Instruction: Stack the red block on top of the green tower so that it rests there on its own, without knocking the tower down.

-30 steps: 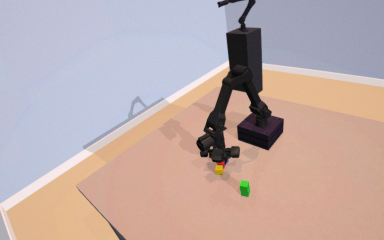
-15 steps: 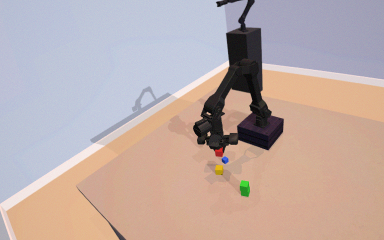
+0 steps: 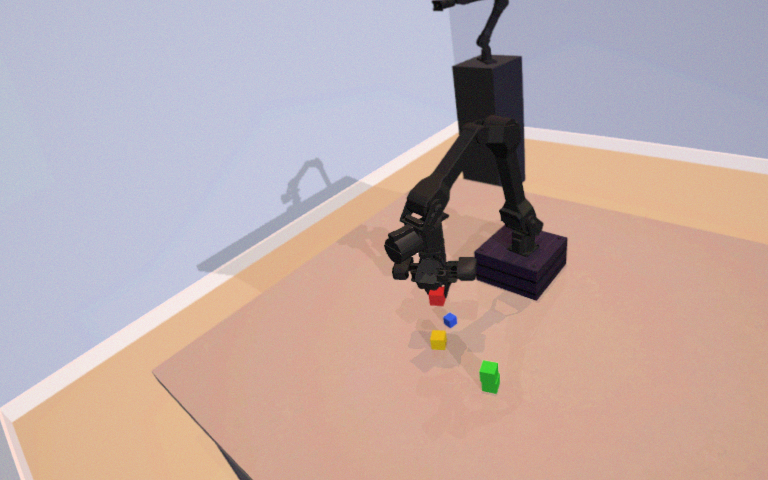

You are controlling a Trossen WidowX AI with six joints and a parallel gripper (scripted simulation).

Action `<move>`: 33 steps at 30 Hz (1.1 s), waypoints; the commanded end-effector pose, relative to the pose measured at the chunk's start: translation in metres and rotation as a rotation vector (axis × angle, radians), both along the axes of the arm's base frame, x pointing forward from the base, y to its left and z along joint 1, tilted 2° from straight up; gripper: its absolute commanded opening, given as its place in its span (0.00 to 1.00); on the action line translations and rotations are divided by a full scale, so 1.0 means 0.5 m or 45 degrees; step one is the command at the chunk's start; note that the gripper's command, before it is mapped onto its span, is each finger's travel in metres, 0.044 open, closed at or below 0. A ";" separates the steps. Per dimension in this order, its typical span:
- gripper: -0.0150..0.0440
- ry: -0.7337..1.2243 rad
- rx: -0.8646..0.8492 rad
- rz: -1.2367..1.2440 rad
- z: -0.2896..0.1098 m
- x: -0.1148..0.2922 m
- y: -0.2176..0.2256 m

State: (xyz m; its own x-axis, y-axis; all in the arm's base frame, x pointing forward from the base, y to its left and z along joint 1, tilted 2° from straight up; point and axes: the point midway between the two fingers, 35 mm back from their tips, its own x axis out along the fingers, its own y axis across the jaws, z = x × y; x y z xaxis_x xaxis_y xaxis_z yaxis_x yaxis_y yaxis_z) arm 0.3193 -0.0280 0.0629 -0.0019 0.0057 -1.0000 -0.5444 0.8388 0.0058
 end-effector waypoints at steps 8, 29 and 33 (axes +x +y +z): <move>0.25 -0.020 0.010 0.043 0.004 0.064 0.118; 0.25 -0.005 0.023 0.007 0.008 0.118 0.367; 0.25 -0.003 0.023 0.002 0.007 0.118 0.384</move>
